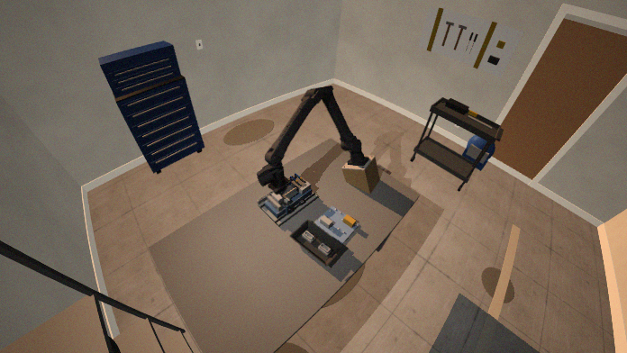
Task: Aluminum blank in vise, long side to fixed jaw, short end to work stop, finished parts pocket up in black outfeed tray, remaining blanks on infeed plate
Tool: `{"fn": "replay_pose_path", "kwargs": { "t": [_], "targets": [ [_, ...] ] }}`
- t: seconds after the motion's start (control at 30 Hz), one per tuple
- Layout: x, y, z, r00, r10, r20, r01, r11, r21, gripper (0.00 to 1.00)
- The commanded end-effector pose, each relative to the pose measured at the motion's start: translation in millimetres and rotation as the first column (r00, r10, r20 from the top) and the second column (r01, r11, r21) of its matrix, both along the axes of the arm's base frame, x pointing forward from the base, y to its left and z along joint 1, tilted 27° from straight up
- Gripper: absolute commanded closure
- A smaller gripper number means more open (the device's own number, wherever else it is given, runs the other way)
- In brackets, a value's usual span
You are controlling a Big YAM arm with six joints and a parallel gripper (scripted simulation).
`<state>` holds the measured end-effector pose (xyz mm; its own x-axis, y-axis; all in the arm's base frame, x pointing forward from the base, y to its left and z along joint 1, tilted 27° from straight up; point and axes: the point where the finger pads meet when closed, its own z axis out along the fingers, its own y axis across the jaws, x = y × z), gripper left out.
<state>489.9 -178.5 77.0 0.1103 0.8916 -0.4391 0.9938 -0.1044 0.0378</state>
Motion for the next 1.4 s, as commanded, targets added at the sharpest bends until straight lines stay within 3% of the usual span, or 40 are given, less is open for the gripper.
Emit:
{"fn": "replay_pose_path", "kwargs": {
  "t": [0.0,0.47,0.87,1.37],
  "targets": [
    [25.0,-5.2,16.2,0.997,0.001,0.076,0.000,1.000,-0.014,1.00],
    [-5.3,-6.5,13.9,0.998,-0.004,0.058,0.004,1.000,-0.011,1.00],
    [1.1,-7.2,25.3,0.997,-0.009,0.076,0.010,1.000,-0.014,1.00],
    [8.5,17.9,58.6,0.996,0.006,0.090,-0.005,1.000,-0.016,1.00]
  ]
}}
